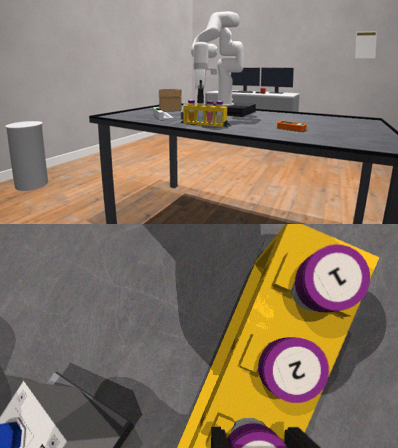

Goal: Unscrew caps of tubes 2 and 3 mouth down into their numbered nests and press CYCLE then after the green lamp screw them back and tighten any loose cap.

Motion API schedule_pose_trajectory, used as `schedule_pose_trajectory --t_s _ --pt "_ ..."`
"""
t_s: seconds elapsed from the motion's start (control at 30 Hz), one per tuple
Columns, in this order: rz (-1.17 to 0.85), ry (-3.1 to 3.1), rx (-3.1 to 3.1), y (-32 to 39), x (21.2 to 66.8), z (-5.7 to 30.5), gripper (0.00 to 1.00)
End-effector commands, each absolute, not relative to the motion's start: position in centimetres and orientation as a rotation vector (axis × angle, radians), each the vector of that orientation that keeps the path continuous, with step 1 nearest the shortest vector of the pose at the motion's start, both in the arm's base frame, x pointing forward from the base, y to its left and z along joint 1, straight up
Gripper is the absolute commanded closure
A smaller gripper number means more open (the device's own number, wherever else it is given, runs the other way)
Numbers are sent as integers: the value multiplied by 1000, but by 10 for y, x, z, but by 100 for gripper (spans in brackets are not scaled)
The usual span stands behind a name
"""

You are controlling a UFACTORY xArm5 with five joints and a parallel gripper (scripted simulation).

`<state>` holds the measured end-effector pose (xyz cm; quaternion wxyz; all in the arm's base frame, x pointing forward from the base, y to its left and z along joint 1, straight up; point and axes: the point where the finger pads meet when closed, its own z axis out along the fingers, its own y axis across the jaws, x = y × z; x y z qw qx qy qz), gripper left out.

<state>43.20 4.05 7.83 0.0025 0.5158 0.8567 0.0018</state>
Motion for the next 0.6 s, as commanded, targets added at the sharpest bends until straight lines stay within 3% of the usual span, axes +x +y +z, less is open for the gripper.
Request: schedule_pose_trajectory --t_s 0.0,0.57 --pt "16 2687 1618 41 433 80 100" --pt "18 2314 2121 41 433 79 100"
